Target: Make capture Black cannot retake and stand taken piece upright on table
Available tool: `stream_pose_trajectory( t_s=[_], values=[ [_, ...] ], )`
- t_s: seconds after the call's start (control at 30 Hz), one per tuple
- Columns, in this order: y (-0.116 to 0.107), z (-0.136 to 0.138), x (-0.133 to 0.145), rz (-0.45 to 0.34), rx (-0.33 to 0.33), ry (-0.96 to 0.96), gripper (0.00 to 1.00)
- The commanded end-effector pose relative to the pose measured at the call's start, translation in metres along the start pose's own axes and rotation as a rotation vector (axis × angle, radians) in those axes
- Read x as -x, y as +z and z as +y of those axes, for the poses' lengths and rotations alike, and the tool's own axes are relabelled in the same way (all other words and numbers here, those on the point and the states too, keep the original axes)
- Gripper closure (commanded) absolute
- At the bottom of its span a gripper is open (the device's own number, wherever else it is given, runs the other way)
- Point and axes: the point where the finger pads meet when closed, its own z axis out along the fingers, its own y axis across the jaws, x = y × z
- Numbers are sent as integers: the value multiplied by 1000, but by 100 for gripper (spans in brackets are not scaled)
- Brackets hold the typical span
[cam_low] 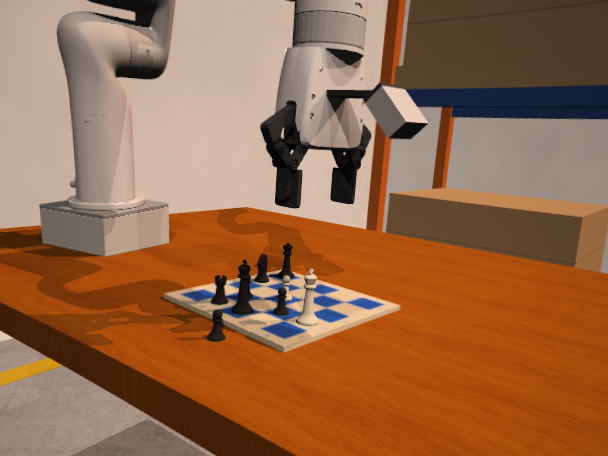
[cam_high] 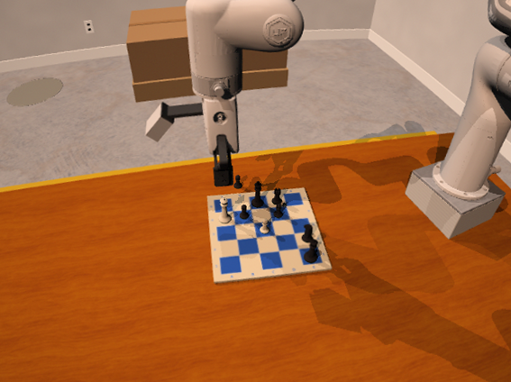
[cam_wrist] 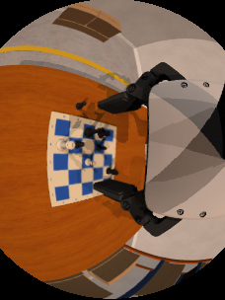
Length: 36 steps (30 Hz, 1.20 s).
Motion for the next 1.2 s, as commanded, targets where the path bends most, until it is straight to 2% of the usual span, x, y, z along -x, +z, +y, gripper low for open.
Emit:
stream_pose_trajectory(
  t_s=[0.0,0.43,1.17],
  values=[
    [-8,0,-1,4,0,0,0],
    [-45,0,-1,4,0,0,0],
    [-47,0,-1,4,0,0,0]
  ],
)
